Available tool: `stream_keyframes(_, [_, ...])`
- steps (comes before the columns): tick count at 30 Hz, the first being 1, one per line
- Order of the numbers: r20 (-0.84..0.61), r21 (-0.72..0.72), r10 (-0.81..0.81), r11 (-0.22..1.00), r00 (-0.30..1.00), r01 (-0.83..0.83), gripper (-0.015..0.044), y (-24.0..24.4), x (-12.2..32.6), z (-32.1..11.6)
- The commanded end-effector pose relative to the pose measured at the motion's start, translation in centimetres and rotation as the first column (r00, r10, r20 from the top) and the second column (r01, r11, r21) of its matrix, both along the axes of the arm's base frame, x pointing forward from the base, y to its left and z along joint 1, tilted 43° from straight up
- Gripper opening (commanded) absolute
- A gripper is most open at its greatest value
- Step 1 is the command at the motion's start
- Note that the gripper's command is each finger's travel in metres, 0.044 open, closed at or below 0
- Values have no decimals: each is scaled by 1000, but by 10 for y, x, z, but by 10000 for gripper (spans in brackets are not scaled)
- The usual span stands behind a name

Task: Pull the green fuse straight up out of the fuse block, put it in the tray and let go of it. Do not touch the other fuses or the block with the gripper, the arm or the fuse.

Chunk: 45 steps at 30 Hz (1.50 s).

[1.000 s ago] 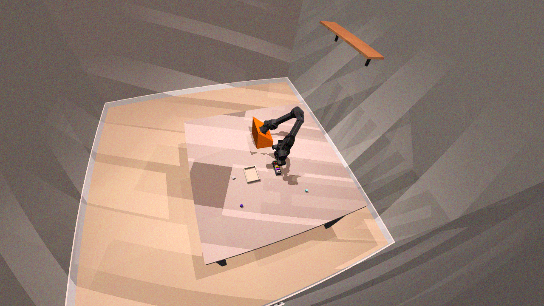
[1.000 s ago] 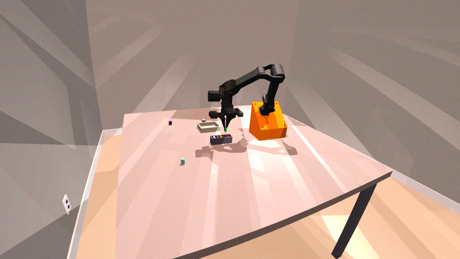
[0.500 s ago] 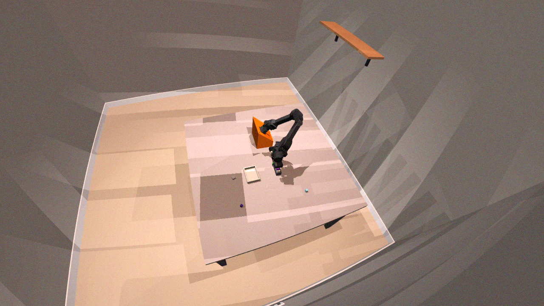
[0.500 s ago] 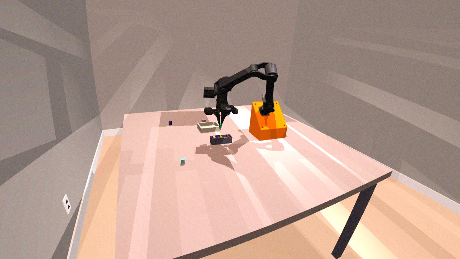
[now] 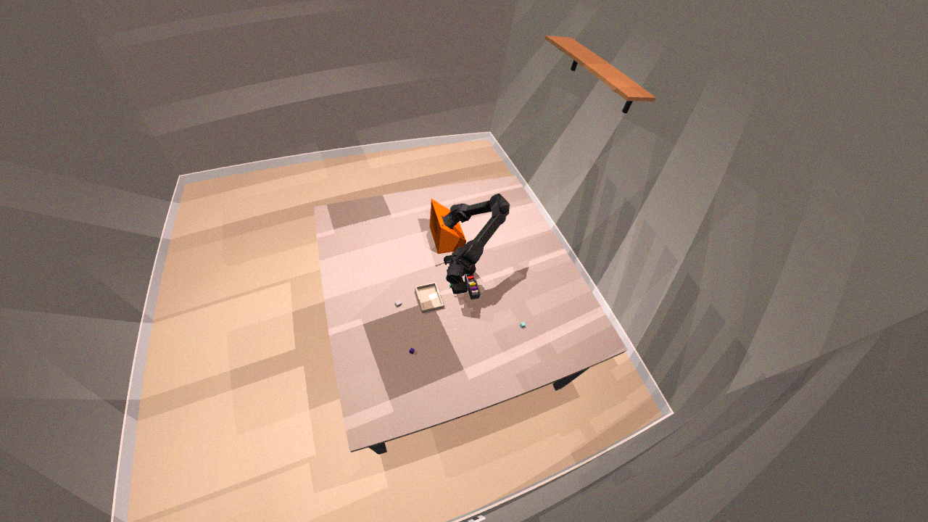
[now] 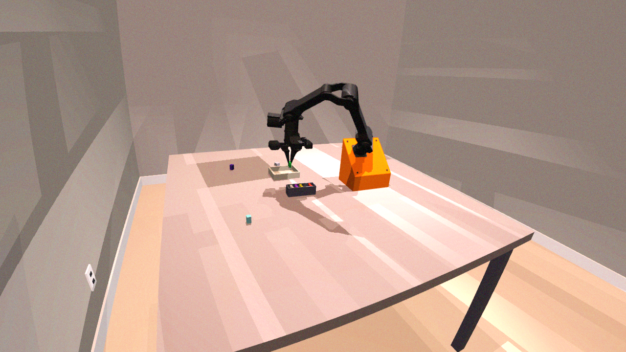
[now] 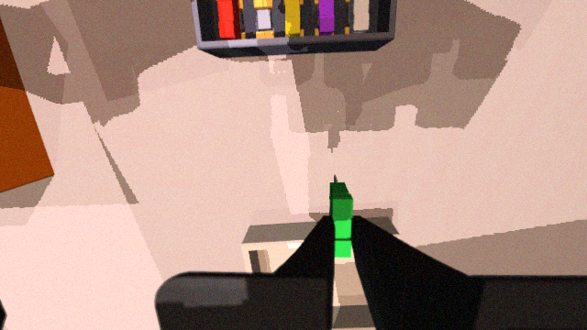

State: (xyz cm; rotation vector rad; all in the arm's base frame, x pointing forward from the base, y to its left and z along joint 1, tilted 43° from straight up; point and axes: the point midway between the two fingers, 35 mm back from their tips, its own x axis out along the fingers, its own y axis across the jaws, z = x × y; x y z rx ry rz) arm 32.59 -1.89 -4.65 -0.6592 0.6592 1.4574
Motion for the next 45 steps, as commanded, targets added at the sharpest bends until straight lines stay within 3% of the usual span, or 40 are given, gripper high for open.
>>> stream_keyframes(1, [-3,-2,2,1000,1000,-2,0,-16,2,-16])
stream_keyframes(17, [-1,11,7,1000,1000,-7,0,-75,-3,-77])
stream_keyframes(45, [-1,13,7,1000,1000,-7,0,-50,-3,-106])
